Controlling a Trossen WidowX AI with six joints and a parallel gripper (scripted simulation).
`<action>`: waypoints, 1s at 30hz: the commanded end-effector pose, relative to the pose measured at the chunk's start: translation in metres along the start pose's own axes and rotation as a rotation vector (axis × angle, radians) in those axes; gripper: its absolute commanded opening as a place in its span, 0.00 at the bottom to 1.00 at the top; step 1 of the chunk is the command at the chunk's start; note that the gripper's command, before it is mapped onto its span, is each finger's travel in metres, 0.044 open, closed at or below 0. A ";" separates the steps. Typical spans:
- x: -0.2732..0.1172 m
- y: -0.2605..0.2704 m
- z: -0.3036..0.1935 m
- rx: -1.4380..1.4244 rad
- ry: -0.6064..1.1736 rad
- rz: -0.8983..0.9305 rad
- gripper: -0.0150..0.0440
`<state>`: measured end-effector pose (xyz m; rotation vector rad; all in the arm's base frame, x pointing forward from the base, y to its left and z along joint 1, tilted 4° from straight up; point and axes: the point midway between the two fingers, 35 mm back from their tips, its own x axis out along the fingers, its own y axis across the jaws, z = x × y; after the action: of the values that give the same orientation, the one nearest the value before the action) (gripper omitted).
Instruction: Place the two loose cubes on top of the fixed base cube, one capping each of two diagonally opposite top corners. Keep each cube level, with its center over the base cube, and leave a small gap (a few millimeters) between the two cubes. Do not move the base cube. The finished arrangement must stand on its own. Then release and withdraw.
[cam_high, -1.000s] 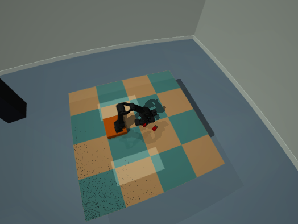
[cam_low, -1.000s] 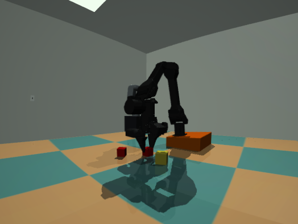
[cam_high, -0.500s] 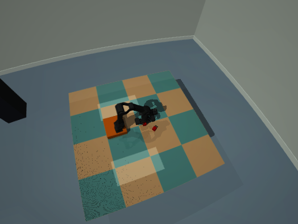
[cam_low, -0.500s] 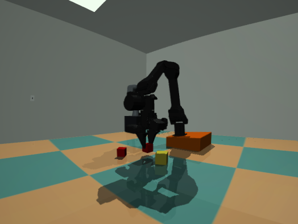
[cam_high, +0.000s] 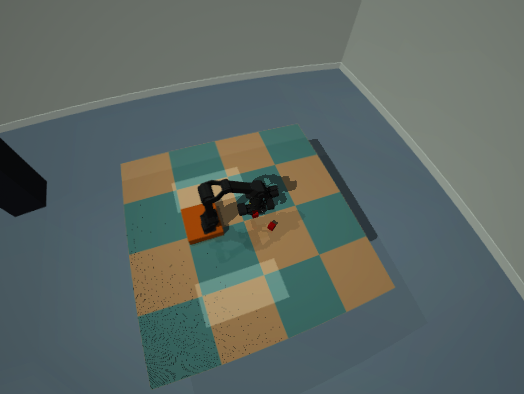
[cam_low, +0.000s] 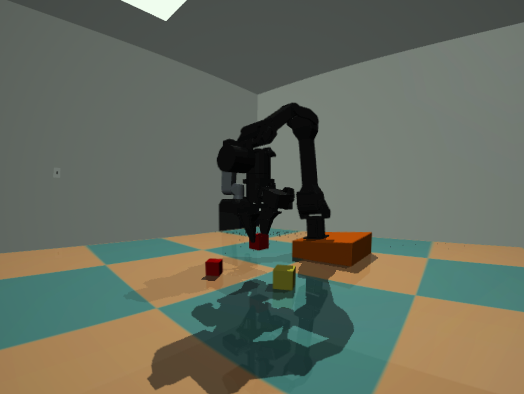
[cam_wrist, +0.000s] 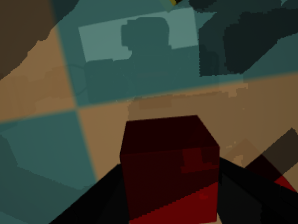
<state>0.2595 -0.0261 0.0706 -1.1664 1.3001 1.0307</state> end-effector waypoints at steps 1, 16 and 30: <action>-0.017 -0.001 0.000 0.007 -0.005 -0.010 0.43; -0.047 0.004 0.001 0.010 -0.005 -0.010 0.43; -0.036 -0.012 0.037 0.083 -0.010 -0.010 0.43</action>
<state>0.2686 0.0019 0.1062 -1.1186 1.3164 0.9859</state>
